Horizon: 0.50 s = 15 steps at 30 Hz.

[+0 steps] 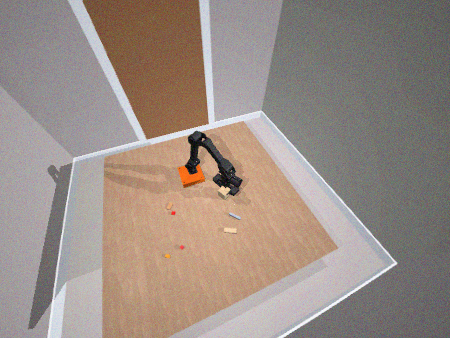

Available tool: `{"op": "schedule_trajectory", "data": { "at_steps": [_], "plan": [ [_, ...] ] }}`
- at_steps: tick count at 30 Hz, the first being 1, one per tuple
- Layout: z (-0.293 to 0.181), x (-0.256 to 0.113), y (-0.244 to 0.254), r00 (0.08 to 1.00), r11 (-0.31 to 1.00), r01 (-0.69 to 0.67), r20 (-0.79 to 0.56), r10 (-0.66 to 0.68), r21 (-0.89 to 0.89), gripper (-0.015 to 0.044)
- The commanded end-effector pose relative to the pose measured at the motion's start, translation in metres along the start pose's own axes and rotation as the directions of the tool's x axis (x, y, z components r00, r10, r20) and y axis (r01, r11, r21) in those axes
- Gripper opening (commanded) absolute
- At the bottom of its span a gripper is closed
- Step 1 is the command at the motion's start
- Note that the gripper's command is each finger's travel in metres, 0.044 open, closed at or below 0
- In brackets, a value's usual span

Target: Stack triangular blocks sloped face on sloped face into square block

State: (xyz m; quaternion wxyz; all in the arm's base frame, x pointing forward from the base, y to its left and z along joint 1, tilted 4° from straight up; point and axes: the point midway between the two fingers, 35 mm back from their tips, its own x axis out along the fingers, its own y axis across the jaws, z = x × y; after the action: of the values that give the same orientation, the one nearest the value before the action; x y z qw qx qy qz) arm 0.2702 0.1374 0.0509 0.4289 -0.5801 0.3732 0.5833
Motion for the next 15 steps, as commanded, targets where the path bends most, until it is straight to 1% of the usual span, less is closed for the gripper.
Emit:
{"op": "schedule_trajectory", "data": {
  "at_steps": [1, 4, 5, 6, 12, 13, 15],
  "plan": [
    [0.0, 0.0, 0.0, 1.0, 1.0, 0.0, 0.0, 0.0, 0.0, 0.044],
    [0.0, -0.003, -0.001, 1.0, 1.0, 0.0, 0.0, 0.0, 0.0, 0.044],
    [0.0, -0.01, -0.002, 1.0, 1.0, 0.0, 0.0, 0.0, 0.0, 0.044],
    [0.0, -0.019, -0.003, 1.0, 1.0, 0.001, 0.0, -0.001, 0.0, 0.044],
    [0.0, -0.101, -0.002, 1.0, 1.0, 0.001, 0.0, -0.001, 0.0, 0.044],
    [0.0, -0.108, -0.001, 1.0, 1.0, 0.0, 0.0, 0.0, 0.0, 0.044],
    [0.0, -0.11, 0.0, 1.0, 1.0, 0.0, 0.0, 0.0, 0.0, 0.044]
  ]
}}
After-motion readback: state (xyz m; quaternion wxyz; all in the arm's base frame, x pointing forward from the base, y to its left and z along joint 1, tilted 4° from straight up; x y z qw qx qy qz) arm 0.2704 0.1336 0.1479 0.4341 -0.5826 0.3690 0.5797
